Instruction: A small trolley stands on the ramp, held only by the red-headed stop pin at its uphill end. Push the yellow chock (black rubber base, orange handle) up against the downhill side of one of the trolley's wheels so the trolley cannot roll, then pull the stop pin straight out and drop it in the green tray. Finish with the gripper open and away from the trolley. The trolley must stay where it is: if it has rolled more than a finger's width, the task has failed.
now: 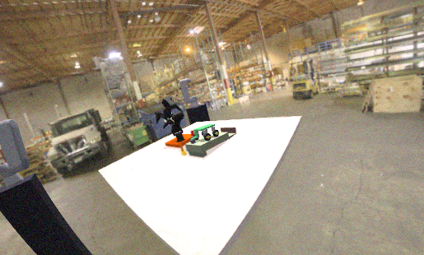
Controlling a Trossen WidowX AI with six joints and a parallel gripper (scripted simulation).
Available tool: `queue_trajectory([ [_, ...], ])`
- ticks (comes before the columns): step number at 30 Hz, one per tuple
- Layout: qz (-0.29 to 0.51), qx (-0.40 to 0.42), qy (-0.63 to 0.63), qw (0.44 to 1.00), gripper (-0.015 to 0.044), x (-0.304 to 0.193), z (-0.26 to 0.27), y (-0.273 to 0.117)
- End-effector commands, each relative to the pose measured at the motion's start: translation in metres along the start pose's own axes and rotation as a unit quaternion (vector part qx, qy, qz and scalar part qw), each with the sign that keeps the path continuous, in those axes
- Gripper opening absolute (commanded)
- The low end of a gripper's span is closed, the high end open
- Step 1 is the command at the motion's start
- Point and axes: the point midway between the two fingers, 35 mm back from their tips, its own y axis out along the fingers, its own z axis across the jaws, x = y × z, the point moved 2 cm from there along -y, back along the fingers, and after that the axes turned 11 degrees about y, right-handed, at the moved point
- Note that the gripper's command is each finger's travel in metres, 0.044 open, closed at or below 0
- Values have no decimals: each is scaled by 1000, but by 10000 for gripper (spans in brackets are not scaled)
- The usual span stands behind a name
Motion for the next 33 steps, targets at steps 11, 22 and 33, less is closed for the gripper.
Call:
queue_trajectory([
  [11, -86, 26, 110, 990, 190, 36, 10, -9],
  [22, -178, 57, 239, 953, 190, 76, 11, -29],
  [33, -257, 88, 365, 890, 190, 112, -2, -56],
])
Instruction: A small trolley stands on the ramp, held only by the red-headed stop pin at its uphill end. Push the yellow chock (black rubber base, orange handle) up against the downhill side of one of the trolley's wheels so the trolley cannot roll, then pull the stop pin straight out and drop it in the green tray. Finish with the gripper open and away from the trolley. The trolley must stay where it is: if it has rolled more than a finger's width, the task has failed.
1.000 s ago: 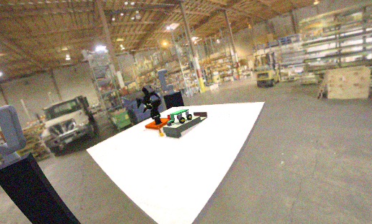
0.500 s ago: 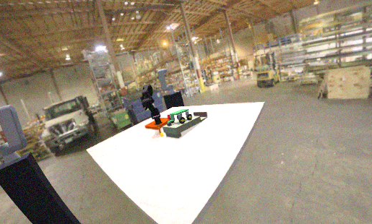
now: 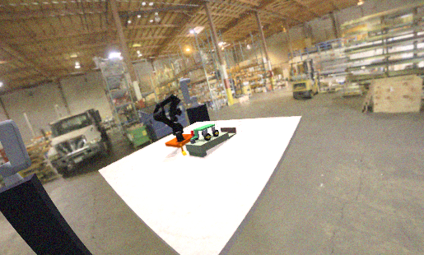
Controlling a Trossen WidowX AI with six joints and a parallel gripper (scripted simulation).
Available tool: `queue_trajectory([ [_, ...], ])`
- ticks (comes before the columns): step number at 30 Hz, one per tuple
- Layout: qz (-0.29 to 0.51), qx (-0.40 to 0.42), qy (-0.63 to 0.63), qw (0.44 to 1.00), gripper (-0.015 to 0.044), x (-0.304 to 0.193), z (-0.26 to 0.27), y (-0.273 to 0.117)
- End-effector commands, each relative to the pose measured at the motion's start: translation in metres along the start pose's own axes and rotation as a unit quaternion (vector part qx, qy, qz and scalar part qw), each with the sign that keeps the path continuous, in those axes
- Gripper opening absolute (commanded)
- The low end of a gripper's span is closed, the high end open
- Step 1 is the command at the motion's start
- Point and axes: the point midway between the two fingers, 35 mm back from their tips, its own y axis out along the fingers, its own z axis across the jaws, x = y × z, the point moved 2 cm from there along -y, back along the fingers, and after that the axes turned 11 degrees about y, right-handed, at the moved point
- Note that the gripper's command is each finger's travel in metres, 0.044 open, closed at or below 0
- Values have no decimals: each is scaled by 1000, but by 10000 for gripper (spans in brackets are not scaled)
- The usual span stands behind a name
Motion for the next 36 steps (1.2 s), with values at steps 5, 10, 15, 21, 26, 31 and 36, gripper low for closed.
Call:
queue_trajectory([
  [5, -64, 23, 103, 992, 190, 34, 9, -10],
  [10, -99, 36, 167, 980, 190, 54, 9, -17],
  [15, -132, 48, 230, 963, 190, 75, 7, -27],
  [21, -169, 62, 306, 935, 190, 98, 0, -39],
  [26, -197, 74, 367, 906, 190, 116, -10, -51],
  [31, -224, 82, 429, 872, 190, 133, -24, -62],
  [36, -247, 88, 488, 832, 190, 147, -41, -73],
])
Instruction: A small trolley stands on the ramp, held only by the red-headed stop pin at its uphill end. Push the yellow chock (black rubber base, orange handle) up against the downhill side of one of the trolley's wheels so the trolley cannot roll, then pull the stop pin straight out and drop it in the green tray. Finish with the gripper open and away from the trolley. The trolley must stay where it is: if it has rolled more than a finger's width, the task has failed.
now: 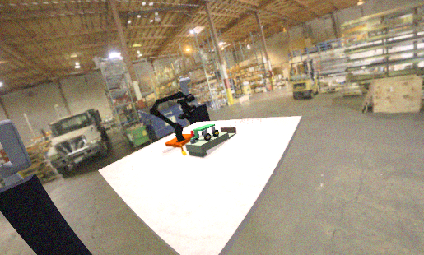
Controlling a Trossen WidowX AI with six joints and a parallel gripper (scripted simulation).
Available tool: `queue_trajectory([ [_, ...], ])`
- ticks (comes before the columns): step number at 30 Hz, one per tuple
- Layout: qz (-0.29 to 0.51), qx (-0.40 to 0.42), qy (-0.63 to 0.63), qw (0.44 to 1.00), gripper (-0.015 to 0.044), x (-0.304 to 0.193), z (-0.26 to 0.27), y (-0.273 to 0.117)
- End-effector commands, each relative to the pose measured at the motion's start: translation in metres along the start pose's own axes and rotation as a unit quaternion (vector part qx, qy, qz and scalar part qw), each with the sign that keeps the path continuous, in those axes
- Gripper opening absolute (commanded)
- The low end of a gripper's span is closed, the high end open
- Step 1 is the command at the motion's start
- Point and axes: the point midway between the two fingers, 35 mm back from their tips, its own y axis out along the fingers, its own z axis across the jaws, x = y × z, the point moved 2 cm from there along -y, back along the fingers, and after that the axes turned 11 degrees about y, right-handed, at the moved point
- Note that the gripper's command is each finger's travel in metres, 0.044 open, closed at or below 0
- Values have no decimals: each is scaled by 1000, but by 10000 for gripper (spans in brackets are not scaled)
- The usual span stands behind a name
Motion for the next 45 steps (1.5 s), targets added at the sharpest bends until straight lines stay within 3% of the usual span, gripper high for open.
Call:
queue_trajectory([
  [1, -28, 6, 57, 998, 190, 21, 4, -3],
  [22, -129, 36, 330, 935, 190, 120, -15, -31],
  [45, -195, 50, 618, 760, 190, 197, -106, -69],
])
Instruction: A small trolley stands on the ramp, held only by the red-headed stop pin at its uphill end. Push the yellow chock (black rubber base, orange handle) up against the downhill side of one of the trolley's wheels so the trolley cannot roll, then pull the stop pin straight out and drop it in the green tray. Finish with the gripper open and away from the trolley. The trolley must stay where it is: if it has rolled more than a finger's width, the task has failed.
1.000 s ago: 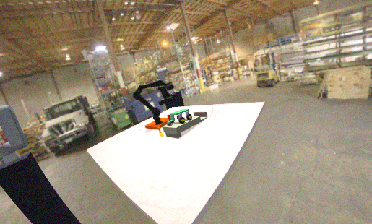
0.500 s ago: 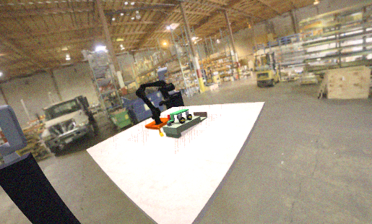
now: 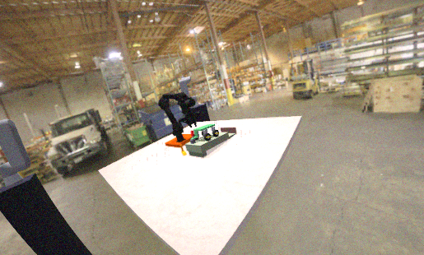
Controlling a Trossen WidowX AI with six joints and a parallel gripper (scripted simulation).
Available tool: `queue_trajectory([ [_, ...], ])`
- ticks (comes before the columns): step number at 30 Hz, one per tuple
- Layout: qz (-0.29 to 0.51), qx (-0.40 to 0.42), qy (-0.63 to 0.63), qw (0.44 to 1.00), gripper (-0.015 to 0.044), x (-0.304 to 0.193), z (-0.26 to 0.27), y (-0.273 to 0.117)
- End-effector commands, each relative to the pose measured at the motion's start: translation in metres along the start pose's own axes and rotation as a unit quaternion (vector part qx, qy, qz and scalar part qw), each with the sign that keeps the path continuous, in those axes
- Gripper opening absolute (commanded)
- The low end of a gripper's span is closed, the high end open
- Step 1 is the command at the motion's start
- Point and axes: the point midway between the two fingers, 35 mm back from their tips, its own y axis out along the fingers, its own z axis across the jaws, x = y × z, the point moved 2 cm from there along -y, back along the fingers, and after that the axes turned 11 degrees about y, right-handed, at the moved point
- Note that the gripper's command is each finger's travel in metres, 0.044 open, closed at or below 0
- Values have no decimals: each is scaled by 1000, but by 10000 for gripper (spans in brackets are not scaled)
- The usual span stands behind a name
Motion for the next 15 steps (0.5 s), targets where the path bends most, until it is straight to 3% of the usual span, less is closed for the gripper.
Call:
queue_trajectory([
  [1, -17, 1, 61, 998, 190, 24, 5, -1],
  [15, -62, -9, 261, 963, 190, 106, -7, -2],
])
